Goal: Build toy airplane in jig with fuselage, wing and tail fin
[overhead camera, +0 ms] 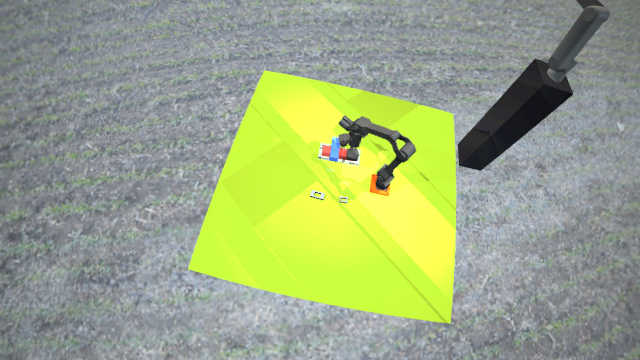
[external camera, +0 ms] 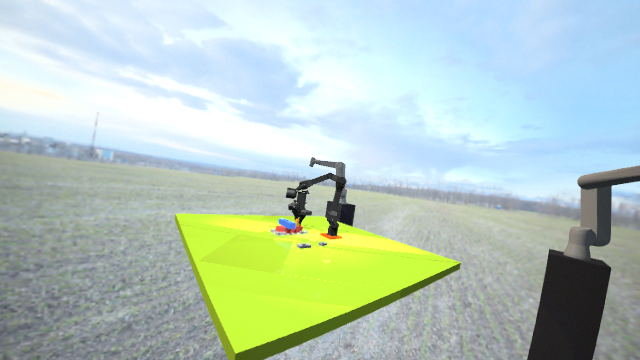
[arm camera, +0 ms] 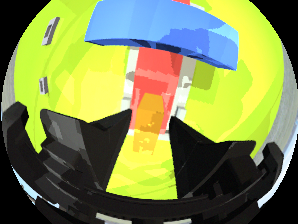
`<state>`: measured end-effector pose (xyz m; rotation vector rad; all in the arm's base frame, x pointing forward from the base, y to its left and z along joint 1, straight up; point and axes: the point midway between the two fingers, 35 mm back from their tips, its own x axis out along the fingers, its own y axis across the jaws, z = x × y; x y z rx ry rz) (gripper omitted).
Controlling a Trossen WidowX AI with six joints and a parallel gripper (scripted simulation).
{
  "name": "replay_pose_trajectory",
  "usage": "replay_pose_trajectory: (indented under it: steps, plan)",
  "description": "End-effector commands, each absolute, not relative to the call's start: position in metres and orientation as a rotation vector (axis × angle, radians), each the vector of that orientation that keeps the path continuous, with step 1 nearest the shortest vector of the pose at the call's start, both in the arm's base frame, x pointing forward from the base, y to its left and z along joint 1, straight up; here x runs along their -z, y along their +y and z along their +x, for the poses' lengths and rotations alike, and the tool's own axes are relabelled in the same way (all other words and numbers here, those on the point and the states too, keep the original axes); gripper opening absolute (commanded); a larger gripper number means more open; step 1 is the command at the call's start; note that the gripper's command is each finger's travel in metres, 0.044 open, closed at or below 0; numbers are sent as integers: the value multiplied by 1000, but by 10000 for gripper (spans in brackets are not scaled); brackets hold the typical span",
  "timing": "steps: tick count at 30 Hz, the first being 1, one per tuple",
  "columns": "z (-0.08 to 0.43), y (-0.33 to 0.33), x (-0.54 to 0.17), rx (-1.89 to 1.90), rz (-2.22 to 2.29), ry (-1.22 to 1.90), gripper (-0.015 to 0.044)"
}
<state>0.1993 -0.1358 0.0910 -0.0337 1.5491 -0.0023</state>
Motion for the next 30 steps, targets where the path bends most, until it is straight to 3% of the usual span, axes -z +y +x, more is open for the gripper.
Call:
replay_pose_trajectory:
  steps: [1,10,18,30]
  plan:
    - [199,-136,-91,3,-35,1549,260]
    - [200,-136,-93,3,-35,1549,260]
    - [198,-135,-180,-4,-33,1551,260]
    - [199,-136,-182,-4,-33,1551,260]
